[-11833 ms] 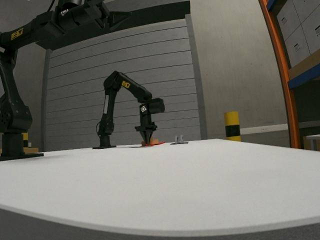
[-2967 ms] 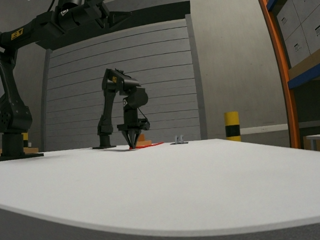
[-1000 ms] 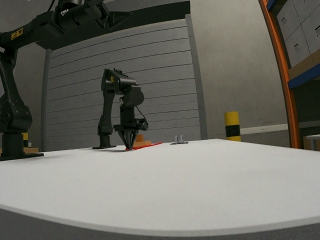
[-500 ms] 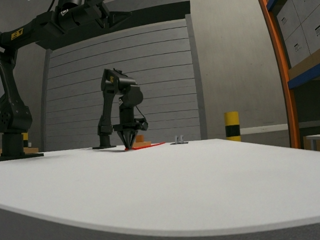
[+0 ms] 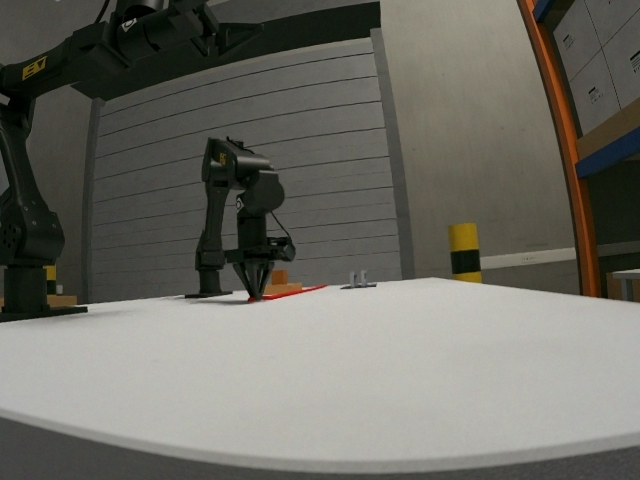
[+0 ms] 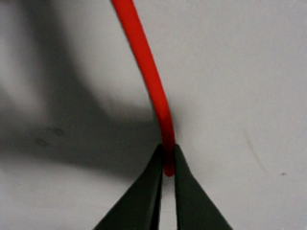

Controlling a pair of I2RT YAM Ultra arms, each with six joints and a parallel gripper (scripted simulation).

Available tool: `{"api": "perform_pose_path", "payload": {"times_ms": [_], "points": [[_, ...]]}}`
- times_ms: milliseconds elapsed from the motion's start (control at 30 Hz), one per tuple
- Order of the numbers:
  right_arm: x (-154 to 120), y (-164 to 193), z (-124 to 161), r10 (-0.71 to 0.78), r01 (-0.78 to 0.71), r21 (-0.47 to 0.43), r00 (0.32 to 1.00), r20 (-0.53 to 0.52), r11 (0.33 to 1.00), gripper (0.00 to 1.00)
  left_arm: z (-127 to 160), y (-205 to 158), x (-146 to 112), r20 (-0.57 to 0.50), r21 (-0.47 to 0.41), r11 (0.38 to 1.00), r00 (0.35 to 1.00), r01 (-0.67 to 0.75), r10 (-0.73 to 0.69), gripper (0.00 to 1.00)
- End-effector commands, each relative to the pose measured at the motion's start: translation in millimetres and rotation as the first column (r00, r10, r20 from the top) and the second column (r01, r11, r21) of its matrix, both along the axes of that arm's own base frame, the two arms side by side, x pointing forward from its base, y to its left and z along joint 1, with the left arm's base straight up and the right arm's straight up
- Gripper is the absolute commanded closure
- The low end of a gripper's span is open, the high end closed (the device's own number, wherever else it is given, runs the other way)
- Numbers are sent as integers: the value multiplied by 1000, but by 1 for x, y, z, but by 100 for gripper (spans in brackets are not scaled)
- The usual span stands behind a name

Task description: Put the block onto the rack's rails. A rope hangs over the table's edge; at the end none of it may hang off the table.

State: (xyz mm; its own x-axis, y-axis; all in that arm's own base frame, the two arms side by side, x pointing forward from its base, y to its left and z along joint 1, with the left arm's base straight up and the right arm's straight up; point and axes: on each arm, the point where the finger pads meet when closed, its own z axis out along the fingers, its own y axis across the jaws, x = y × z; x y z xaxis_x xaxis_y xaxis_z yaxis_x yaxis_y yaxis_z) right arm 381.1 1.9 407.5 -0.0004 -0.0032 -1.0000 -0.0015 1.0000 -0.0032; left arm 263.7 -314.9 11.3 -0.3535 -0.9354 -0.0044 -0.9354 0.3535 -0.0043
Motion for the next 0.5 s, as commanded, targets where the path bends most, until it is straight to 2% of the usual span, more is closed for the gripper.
{"api": "perform_pose_path", "payload": {"times_ms": [0, 100, 267, 467], "points": [[-7, 2, 8, 11, -11, -10, 1000, 19, 1000, 0, 6, -6, 1, 15, 2, 1000, 1000, 7, -7, 91], [-7, 2, 8, 11, -11, -10, 1000, 19, 1000, 0, 2, -5, -1, 7, 11, 1000, 1000, 8, -8, 91], [-7, 2, 8, 11, -11, -10, 1000, 19, 1000, 0, 18, -4, 3, 31, -19, 1000, 1000, -1, 1, 91], [-7, 2, 8, 11, -11, -10, 1000, 19, 1000, 0, 10, -9, 0, 22, -8, 1000, 1000, 13, -13, 91]]}}
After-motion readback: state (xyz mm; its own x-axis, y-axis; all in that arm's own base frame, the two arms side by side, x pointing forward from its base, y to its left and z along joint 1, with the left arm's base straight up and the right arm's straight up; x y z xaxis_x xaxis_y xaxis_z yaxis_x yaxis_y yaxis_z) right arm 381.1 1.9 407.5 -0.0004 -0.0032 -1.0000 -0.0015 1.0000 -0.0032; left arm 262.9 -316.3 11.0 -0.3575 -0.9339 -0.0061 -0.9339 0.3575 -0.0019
